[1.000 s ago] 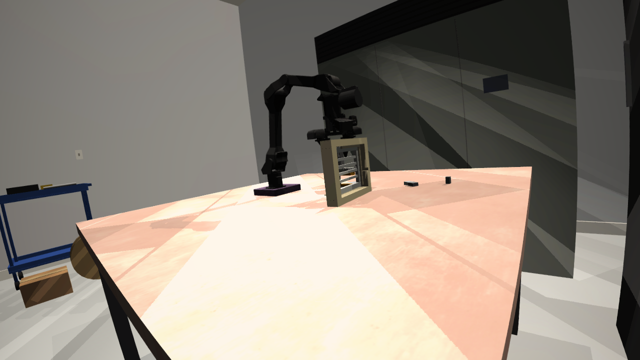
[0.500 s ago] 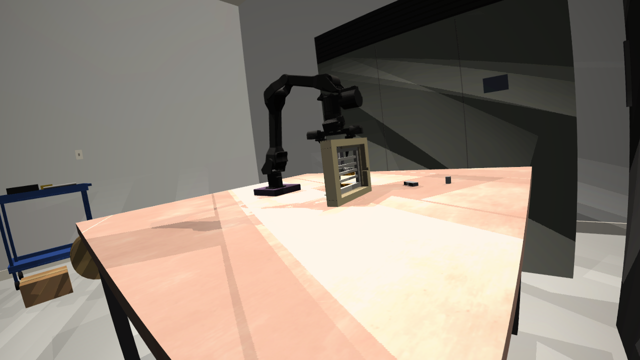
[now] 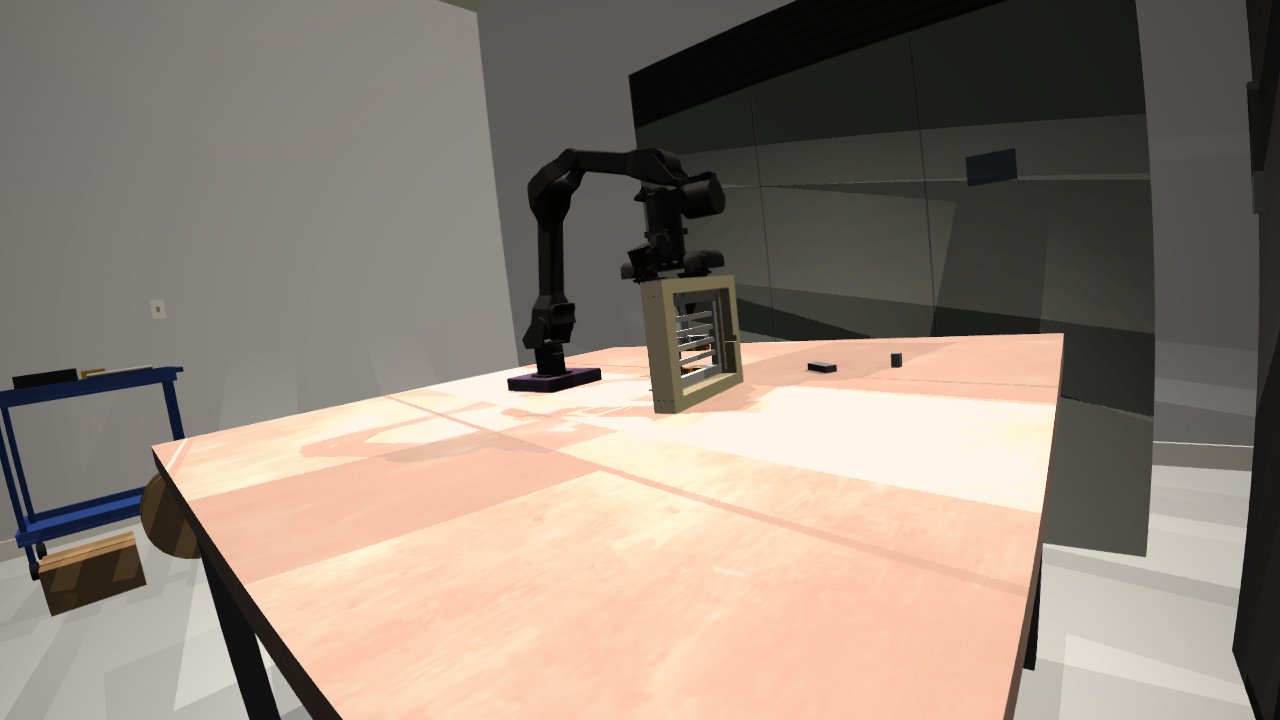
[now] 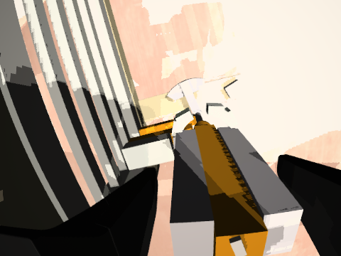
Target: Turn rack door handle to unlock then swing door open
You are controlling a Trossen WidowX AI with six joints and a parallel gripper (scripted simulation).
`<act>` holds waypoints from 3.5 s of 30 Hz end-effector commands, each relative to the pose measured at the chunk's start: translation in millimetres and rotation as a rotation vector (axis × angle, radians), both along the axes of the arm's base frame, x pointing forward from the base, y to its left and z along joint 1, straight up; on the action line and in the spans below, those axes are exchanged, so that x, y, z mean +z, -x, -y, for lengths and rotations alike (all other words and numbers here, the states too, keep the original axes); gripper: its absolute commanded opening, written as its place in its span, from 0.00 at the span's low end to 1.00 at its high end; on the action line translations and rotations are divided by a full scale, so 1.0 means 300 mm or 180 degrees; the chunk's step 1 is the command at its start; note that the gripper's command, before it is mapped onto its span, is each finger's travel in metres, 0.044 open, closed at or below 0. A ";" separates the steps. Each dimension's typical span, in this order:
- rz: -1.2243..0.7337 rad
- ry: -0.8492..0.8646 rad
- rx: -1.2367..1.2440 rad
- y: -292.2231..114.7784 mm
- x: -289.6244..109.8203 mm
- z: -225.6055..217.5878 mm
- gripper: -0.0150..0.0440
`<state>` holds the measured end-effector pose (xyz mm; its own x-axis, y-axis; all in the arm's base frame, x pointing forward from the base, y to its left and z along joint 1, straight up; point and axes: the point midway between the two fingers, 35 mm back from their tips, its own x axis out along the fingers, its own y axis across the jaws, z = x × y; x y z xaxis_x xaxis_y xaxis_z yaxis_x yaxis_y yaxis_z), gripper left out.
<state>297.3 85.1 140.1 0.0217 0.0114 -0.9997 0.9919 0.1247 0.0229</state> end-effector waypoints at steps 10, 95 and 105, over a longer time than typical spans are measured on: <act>0.0013 0.0004 -0.0066 -0.004 -0.001 0.004 0.64; 0.0023 0.0082 0.2776 0.178 -0.009 0.223 0.30; 0.0022 0.0094 0.3185 0.202 -0.010 0.288 0.30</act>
<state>237.0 2.8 137.2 0.0106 0.0039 -0.9999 0.4768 0.8790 0.0085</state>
